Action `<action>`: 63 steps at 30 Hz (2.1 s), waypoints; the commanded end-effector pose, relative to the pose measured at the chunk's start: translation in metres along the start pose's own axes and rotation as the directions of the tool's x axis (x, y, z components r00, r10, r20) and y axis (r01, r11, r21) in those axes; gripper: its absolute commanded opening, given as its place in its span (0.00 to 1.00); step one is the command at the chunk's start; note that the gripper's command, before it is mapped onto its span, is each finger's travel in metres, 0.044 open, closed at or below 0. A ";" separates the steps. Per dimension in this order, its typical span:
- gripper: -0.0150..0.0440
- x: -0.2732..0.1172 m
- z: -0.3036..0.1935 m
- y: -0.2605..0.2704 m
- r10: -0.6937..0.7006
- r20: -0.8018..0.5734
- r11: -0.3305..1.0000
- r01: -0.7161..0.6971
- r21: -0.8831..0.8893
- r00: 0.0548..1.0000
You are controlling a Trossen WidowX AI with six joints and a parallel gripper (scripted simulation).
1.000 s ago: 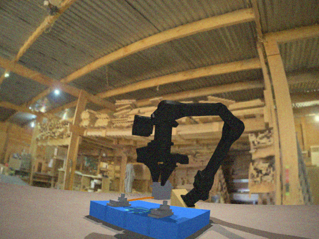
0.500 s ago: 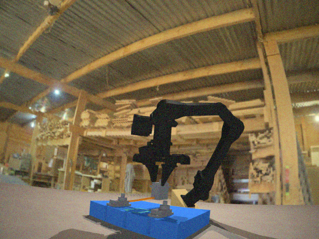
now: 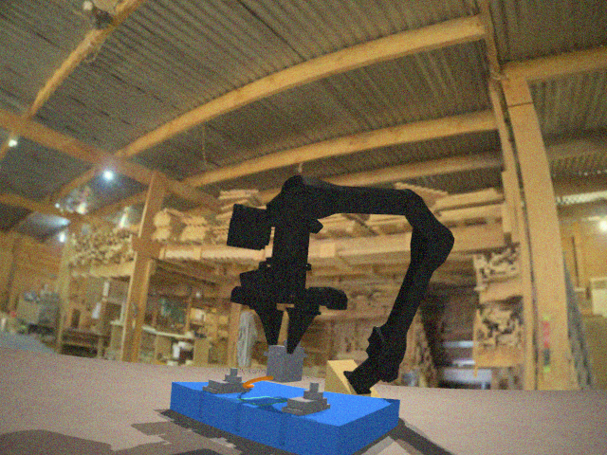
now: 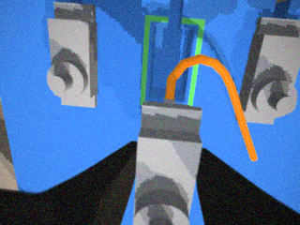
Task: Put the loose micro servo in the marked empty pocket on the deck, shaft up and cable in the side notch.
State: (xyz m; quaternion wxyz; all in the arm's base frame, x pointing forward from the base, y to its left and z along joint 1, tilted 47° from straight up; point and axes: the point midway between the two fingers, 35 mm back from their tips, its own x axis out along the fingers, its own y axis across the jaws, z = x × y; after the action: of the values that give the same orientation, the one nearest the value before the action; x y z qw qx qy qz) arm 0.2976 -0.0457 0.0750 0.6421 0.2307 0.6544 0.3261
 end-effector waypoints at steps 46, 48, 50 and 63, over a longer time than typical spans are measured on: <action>0.25 0.026 0.050 0.002 0.004 0.005 1.000 -0.004 0.001 1.000; 0.25 0.028 0.050 0.002 0.004 0.005 1.000 -0.004 0.001 1.000; 0.25 0.030 0.050 0.002 0.004 0.005 1.000 -0.004 0.001 1.000; 0.25 0.042 0.050 0.002 0.004 0.006 1.000 -0.004 0.001 1.000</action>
State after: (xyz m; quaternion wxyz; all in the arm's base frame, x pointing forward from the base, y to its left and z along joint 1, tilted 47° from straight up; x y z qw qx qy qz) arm 0.3441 -0.0089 0.0505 0.6426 0.2315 0.6526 0.3280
